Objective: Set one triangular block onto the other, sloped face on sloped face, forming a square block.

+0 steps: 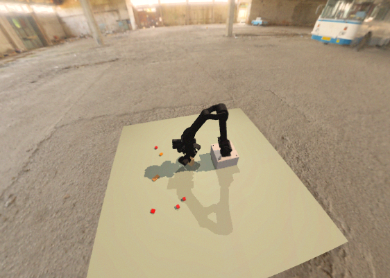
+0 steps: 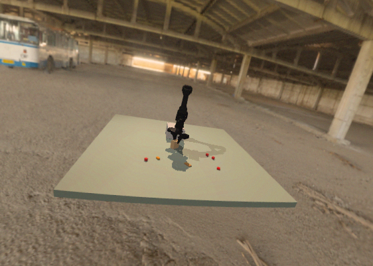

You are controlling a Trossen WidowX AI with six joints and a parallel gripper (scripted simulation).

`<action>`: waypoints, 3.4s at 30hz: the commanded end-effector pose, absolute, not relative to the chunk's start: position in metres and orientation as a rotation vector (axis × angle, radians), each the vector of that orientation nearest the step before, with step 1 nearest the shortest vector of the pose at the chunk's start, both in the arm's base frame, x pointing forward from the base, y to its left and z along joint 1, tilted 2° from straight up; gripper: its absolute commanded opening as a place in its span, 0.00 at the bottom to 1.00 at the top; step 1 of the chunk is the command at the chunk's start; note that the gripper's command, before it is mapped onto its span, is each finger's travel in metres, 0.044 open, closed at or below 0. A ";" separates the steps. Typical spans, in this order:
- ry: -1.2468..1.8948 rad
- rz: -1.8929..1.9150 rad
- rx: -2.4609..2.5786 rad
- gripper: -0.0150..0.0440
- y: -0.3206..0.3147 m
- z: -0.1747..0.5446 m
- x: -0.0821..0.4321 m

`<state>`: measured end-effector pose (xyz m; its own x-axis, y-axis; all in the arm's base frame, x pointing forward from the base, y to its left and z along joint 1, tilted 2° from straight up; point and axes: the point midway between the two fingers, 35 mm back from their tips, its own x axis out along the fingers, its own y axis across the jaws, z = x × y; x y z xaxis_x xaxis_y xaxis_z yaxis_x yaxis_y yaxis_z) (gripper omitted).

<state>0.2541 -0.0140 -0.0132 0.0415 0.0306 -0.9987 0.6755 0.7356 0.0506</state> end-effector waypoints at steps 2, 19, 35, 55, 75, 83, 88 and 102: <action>1.472 -0.540 0.610 0.25 -0.014 -0.015 0.253; 1.473 -0.541 0.608 0.25 -0.013 -0.015 0.253; 1.473 -0.541 0.608 0.25 -0.014 -0.017 0.254; 1.469 -0.544 0.611 0.70 -0.014 -0.016 0.254; 1.468 -0.544 0.611 1.00 -0.016 0.037 0.259; 1.468 -0.544 0.610 1.00 -0.017 0.095 0.251; 1.456 -0.544 0.615 1.00 -0.017 0.089 0.255; 1.456 -0.544 0.615 1.00 -0.017 0.089 0.255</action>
